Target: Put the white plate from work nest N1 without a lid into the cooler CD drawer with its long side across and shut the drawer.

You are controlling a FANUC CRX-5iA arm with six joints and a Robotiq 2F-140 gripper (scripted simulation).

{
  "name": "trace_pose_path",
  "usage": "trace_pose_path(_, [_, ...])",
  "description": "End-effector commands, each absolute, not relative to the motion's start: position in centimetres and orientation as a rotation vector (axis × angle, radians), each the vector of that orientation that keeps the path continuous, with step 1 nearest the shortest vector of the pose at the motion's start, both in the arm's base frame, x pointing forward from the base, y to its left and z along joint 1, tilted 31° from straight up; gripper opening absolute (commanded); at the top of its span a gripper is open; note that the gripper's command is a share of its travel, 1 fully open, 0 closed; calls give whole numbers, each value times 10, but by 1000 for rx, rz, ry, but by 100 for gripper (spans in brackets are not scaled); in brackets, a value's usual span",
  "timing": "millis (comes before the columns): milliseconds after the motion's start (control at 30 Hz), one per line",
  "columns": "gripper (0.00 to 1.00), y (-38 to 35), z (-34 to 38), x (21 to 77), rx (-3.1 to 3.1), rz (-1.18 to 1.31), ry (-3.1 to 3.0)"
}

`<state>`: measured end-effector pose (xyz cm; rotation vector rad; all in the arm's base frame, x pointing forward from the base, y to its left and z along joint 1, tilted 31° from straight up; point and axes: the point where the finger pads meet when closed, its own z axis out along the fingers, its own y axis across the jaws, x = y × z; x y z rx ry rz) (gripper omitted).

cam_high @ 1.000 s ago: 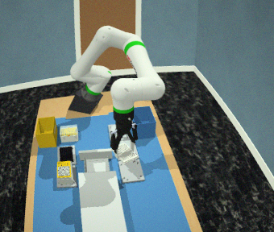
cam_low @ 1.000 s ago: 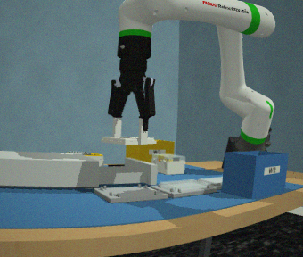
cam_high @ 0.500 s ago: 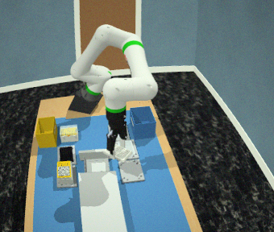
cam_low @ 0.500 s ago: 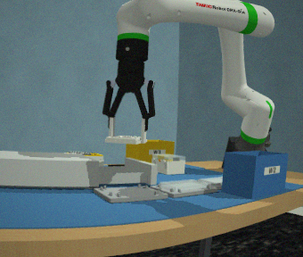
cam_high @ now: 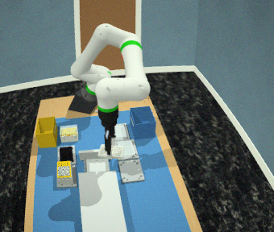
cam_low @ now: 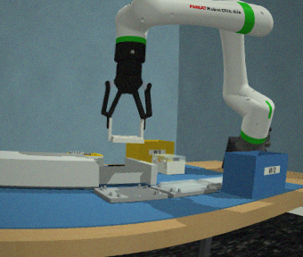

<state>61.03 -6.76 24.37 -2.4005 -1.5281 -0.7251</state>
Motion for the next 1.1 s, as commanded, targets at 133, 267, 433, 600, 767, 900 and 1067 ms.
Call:
trace_pose_path(133, [0,-84,234,604,-2222,-783,-1855])
trace_pose_path(267, [0,-90,230,601,-2204,-786,-1884])
trace_pose_path(433, [0,-101,223,597,-2204,-786,-1884])
trace_pose_path(600, [0,-111,216,592,-2204,-786,-1884])
trace_pose_path(767, [0,-117,212,589,-2204,-786,-1884])
trace_pose_path(900, [0,-126,206,586,-2204,-786,-1884])
trace_pose_path(1067, [0,-136,200,581,-2204,-786,-1884])
